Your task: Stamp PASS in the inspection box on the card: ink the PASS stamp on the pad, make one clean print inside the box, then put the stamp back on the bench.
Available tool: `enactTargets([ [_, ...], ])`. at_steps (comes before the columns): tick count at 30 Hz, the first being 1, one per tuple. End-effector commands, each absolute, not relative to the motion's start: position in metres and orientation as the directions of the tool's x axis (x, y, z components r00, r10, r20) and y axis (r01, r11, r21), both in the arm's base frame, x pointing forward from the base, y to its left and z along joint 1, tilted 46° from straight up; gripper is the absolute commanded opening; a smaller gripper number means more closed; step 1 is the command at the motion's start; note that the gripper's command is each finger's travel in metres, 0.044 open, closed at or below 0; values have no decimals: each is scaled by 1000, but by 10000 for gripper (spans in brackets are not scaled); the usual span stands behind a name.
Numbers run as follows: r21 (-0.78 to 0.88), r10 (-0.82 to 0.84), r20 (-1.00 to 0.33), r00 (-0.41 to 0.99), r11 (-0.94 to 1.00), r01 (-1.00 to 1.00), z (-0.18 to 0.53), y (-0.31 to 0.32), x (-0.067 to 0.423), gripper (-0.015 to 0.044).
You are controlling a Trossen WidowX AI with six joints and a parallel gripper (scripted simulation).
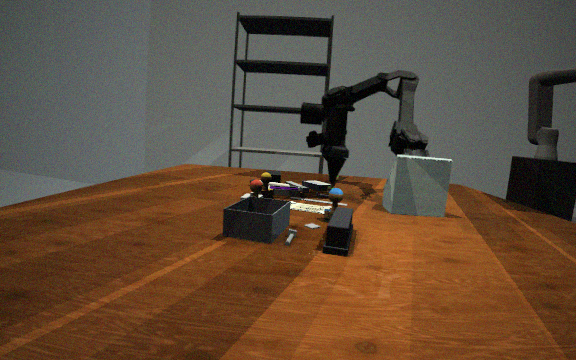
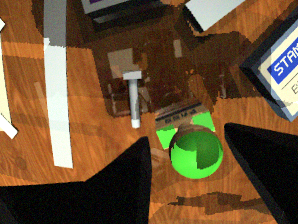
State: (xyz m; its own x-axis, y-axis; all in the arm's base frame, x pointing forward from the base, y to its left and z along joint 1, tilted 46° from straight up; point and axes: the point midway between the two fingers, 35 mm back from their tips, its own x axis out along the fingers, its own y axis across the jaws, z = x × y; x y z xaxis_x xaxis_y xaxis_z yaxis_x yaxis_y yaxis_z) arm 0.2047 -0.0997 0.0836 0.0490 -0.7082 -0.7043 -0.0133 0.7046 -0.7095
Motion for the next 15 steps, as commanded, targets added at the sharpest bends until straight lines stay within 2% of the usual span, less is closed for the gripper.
enactTargets([
  [1,-714,-712,-700,43,700,-19,79,-105,202,230],
  [15,-715,-714,-699,47,699,-13,72,-115,203,223],
])
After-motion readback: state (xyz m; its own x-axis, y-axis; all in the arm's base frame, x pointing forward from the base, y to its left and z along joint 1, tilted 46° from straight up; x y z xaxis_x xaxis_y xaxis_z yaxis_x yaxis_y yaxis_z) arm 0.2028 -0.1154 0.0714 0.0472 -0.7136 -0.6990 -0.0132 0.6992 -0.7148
